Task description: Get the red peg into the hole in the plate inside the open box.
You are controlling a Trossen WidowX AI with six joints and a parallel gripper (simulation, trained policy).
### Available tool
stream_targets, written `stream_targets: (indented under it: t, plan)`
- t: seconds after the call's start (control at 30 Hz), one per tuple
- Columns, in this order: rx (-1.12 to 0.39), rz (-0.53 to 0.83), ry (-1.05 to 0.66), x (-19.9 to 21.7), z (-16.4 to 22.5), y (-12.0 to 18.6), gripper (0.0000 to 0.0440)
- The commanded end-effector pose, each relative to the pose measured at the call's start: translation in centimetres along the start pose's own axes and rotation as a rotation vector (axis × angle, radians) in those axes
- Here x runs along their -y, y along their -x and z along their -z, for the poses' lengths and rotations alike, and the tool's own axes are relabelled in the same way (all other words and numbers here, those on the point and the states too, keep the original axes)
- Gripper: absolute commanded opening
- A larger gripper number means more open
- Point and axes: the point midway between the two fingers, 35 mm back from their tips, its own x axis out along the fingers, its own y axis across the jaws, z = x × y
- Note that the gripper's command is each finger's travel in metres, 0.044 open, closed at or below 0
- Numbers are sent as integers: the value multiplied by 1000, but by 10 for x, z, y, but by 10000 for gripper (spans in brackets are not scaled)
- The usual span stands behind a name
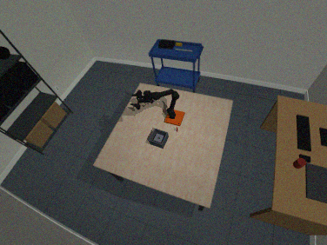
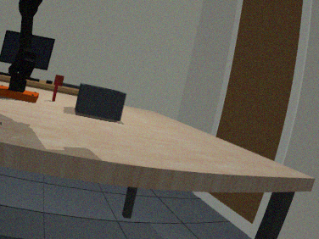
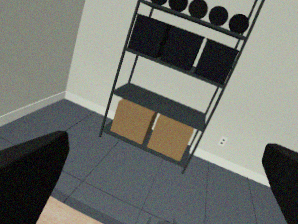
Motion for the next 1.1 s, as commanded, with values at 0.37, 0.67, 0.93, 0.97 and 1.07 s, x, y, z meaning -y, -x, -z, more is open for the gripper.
stream_targets:
  t: [0.37, 0.67, 0.93, 0.97, 1.07]
  plan:
    - [-254, -395, -46, -118, 72, 65, 440]
    - [-485, -590, -72, -168, 127, 135, 440]
    - [-717, -682, -74, -185, 178, 202, 440]
    - [-746, -687, -72, -186, 184, 210, 440]
    - [-829, -698, -63, -186, 202, 233, 440]
